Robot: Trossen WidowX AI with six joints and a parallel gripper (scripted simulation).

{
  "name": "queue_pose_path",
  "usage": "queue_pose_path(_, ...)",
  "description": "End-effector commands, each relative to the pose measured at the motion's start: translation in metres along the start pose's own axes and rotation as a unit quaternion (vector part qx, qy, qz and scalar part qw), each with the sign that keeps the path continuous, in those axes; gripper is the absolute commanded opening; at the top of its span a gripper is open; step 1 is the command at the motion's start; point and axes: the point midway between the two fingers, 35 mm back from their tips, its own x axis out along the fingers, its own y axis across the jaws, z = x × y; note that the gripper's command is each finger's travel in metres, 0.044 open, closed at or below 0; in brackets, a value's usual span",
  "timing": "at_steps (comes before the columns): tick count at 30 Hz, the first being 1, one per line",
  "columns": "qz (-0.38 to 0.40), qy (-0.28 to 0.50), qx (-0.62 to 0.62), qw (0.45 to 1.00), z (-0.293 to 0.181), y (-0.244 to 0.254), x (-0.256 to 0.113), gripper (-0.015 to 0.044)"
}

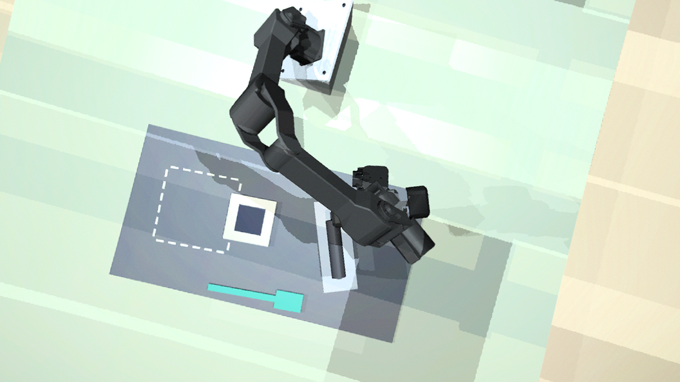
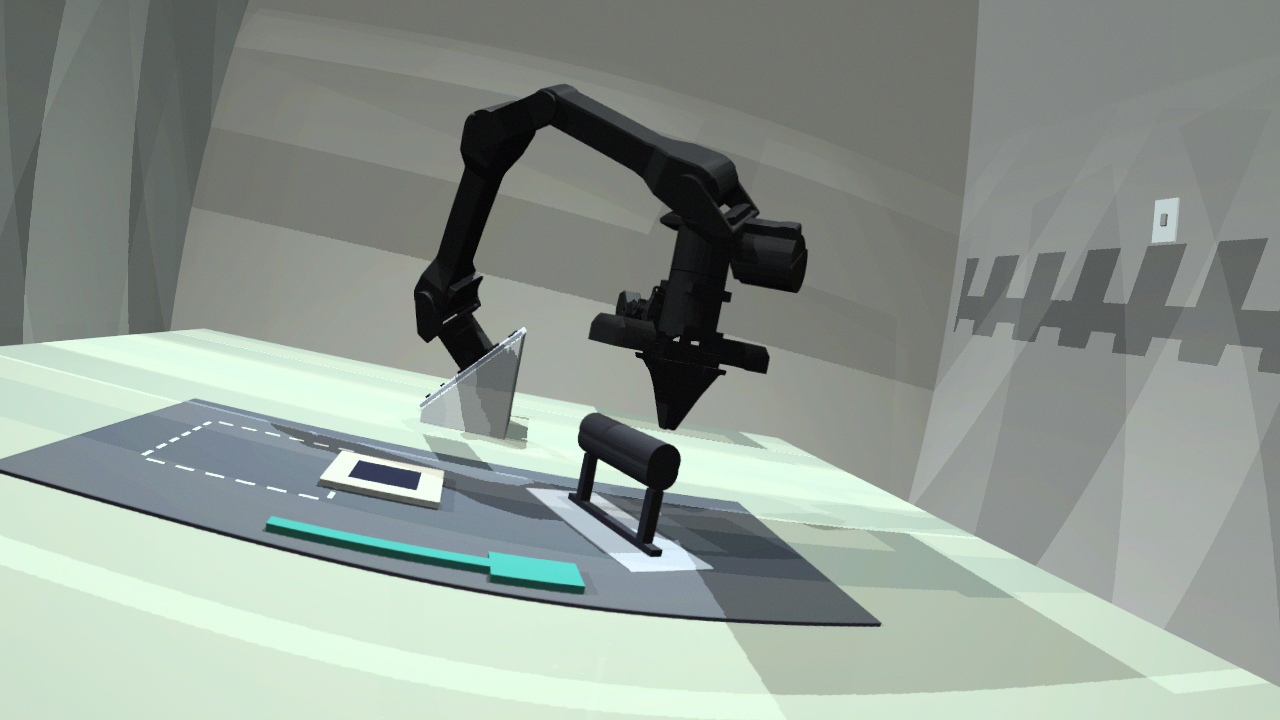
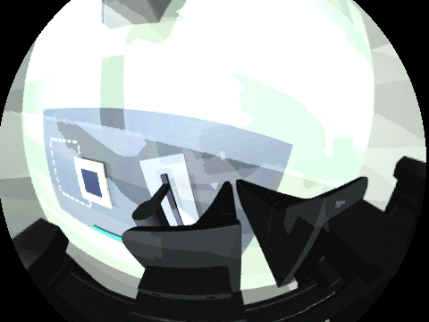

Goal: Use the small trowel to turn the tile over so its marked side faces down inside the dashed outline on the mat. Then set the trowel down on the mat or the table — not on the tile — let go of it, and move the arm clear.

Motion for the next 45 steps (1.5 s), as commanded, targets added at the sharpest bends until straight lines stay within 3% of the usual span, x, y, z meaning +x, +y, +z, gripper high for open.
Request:
queue_pose_path(1,0.0,0.0,0.0,1.0,0.0,0.0,0.0,0.0)
queue_pose_path(13,0.0,0.0,0.0,1.0,0.0,0.0,0.0,0.0)
queue_pose_path(17,0.0,0.0,0.0,1.0,0.0,0.0,0.0,0.01)
queue_pose_path(38,0.0,0.0,0.0,1.0,0.0,0.0001,0.0001,0.01)
queue_pose_path(42,0.0,0.0,0.0,1.0,0.0,0.0002,0.0001,0.0)
queue_pose_path(45,0.0,0.0,0.0,1.0,0.0,0.0002,0.0001,0.0)
